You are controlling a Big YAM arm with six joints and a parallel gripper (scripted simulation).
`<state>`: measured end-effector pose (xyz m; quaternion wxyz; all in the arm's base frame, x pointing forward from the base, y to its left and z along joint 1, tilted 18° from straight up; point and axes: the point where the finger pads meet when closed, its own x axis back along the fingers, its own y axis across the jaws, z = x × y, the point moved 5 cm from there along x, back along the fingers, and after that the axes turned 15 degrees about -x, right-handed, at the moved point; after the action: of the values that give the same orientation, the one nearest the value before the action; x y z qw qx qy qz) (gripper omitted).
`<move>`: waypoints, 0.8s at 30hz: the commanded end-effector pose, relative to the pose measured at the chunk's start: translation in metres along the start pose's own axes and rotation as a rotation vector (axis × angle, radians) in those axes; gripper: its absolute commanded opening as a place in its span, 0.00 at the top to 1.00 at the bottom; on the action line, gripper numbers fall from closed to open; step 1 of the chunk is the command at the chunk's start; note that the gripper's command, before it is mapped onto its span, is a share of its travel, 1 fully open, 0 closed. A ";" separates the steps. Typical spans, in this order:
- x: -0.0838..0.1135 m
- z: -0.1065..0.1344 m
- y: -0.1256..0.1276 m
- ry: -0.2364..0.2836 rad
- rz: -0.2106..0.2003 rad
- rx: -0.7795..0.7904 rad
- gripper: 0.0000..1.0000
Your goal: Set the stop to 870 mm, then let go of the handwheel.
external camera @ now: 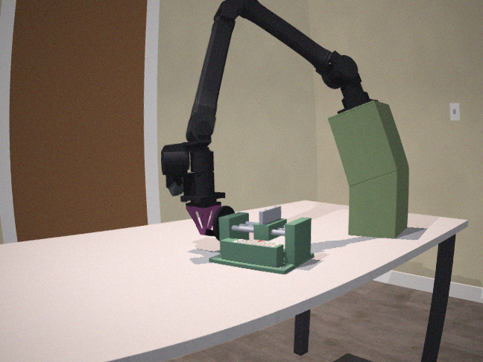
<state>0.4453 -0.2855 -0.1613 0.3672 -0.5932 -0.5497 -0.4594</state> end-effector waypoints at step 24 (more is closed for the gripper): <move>-0.004 0.000 0.009 -0.006 -0.010 -0.006 0.94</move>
<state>0.4444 -0.2858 -0.1620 0.3653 -0.5926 -0.5503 -0.4610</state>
